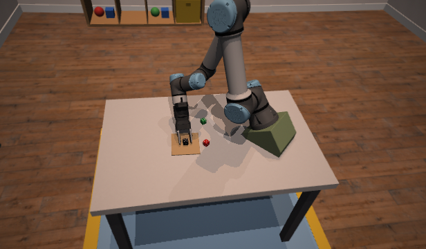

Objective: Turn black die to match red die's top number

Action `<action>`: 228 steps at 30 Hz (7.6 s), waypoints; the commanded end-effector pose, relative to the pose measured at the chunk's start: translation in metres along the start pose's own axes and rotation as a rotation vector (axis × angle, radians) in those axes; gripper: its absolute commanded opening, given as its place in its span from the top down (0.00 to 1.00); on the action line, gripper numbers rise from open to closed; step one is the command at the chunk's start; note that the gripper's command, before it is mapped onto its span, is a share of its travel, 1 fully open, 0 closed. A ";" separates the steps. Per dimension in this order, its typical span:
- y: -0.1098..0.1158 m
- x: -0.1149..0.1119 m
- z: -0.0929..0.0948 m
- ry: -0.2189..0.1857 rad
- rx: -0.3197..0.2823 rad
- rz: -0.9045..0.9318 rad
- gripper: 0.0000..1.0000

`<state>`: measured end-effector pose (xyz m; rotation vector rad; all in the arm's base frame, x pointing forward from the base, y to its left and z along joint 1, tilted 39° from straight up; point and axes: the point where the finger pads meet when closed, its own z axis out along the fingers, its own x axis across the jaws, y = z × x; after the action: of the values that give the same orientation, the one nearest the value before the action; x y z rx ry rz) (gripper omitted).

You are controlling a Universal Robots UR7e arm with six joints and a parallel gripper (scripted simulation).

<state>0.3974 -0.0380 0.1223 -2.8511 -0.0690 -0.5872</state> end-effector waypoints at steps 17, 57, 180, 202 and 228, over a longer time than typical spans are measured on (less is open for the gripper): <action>-0.010 0.000 -0.010 0.001 0.000 -0.001 0.00; -0.051 -0.003 -0.046 -0.019 -0.095 -0.006 0.00; -0.059 0.000 -0.046 0.001 -0.786 0.000 0.00; -0.112 0.000 -0.098 0.001 -0.786 0.000 0.00; -0.129 0.000 -0.116 0.001 -0.786 0.000 0.00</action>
<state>0.3410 0.0608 0.2530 -3.5998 0.2091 -0.7412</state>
